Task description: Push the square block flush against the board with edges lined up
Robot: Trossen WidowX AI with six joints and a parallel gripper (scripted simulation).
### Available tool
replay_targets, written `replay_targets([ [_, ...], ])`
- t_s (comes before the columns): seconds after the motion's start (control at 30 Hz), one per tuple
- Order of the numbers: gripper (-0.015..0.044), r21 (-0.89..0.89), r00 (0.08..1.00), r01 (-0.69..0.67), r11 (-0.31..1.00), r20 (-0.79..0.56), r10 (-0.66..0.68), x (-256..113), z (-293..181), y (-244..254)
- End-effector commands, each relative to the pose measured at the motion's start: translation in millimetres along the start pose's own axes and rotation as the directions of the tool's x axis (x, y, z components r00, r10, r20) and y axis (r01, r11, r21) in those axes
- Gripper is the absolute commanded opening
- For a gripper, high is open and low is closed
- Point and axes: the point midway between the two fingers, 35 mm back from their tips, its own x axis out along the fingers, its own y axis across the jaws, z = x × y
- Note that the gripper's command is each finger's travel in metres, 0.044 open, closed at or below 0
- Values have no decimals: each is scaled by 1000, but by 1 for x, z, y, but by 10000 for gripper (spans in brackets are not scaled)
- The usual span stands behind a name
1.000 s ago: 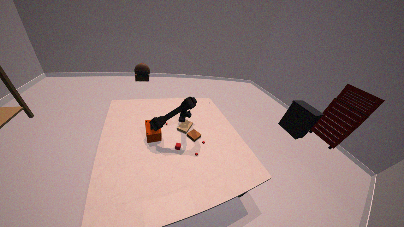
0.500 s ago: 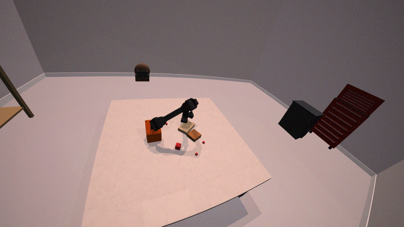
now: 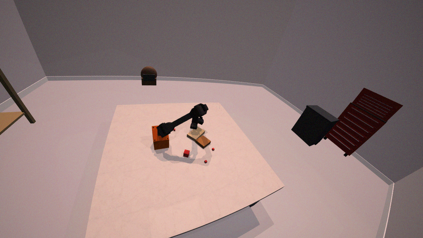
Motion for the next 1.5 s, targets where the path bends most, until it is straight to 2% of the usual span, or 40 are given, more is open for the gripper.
replay_targets([
  [0.0,0,0,1000,3,1000,1,-3,1,-7,0],
  [0.87,0,0,1000,7,1000,0,-7,2,-48,2],
  [0.93,0,-2,1000,5,1000,4,-5,-11,-42,3],
  [1.03,0,0,1000,4,1000,-1,-4,-50,-43,3],
  [1.2,0,0,1000,4,1000,-1,-4,-54,-43,3],
  [1.47,0,215,1000,4,977,0,-4,-54,-23,9],
])
